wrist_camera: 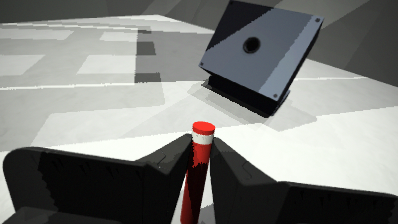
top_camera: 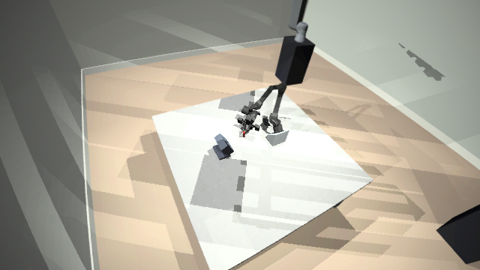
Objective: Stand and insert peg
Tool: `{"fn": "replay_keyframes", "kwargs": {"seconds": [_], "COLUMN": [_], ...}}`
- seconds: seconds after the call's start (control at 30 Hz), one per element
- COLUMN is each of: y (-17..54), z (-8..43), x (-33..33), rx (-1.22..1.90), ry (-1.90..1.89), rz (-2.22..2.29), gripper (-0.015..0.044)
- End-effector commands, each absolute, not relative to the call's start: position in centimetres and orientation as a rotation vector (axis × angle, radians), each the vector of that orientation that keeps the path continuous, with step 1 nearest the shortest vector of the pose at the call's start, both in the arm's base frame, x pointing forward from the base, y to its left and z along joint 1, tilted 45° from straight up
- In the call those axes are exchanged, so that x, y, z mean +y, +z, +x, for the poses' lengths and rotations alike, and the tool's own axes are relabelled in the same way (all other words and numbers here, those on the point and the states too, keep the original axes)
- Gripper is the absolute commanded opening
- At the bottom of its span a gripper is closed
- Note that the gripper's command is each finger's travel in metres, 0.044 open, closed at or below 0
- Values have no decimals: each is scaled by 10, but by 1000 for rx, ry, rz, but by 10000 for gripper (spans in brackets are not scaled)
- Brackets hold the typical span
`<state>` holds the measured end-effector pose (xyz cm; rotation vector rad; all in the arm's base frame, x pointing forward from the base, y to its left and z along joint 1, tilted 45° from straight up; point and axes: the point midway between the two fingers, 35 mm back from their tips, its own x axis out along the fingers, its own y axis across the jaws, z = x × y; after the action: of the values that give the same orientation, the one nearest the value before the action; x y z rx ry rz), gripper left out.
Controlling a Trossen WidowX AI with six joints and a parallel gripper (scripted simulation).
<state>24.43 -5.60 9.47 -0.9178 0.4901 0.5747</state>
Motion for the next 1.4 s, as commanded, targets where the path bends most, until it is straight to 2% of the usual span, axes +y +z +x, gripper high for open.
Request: {"fn": "replay_keyframes", "kwargs": {"seconds": [0.0,0.63,1.37], "y": [95,98,93], "z": [242,233,232], "x": [-57,-66,-67], "rx": [455,308,346], "ry": [593,664,650], "rz": [-906,-851,-852], "gripper": [51,51,51]}}
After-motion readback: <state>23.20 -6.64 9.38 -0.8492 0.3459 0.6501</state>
